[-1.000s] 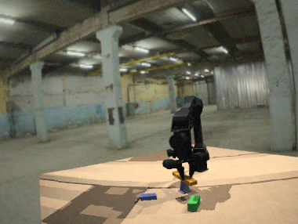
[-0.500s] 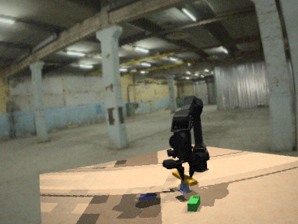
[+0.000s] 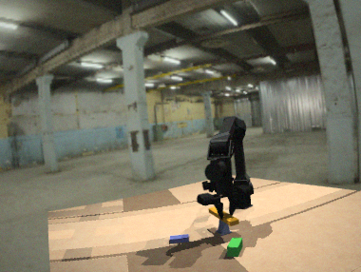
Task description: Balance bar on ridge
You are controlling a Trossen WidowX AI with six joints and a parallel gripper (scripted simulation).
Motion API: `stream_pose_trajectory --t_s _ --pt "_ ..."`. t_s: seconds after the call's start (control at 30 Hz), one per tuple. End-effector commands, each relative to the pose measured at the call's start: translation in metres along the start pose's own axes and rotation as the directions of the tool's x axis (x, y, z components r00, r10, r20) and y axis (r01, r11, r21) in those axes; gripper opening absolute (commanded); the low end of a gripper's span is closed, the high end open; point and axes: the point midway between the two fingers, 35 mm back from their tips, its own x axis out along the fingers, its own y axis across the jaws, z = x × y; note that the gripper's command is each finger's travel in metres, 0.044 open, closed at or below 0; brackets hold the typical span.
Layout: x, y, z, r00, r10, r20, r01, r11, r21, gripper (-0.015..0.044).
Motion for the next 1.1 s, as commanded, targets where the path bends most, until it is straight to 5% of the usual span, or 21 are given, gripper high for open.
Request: stream_pose_trajectory --t_s 0.0,1.07 --pt "0.0001 0.0 0.0 1.0 0.0 0.0 0.0 1.0 0.0 0.0157" --pt "0.0001 0.0 0.0 1.0 0.0 0.0 0.0 1.0 0.0 0.0171"
